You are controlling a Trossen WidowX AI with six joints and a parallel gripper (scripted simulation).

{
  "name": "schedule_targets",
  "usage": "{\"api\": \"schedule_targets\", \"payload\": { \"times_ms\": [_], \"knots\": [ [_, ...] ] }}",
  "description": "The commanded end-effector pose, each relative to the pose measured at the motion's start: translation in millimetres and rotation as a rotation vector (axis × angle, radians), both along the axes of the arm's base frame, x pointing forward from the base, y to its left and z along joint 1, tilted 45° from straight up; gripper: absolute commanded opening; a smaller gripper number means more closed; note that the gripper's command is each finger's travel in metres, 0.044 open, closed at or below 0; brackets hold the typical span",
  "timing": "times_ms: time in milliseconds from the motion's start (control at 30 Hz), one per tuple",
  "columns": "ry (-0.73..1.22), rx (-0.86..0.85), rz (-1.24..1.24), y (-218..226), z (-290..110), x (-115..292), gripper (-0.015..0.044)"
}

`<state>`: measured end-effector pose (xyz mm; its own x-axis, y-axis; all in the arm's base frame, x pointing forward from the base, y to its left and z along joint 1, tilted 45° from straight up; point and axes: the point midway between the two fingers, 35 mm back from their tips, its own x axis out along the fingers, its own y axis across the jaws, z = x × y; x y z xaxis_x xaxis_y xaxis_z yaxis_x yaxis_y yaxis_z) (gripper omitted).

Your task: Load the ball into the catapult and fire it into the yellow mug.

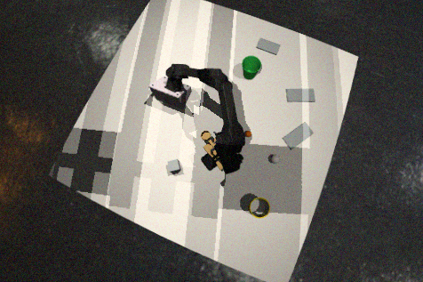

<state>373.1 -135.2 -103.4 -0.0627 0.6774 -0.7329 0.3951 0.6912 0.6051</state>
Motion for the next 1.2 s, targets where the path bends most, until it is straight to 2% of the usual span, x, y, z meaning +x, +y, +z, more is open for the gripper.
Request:
{"api": "schedule_targets", "payload": {
  "times_ms": [0,133,300,1167],
  "knots": [
    [0.018,0.011,0.01,7.9,-6.0,-2.2,0.044],
    [0.013,0.011,0.013,8.8,0.2,-4.6,0.044],
    [0.012,0.013,0.013,39.8,-31.7,-8.2,0.044],
    [0.012,0.015,0.013,65.1,-58.1,-10.3,0.044]
  ]
}}
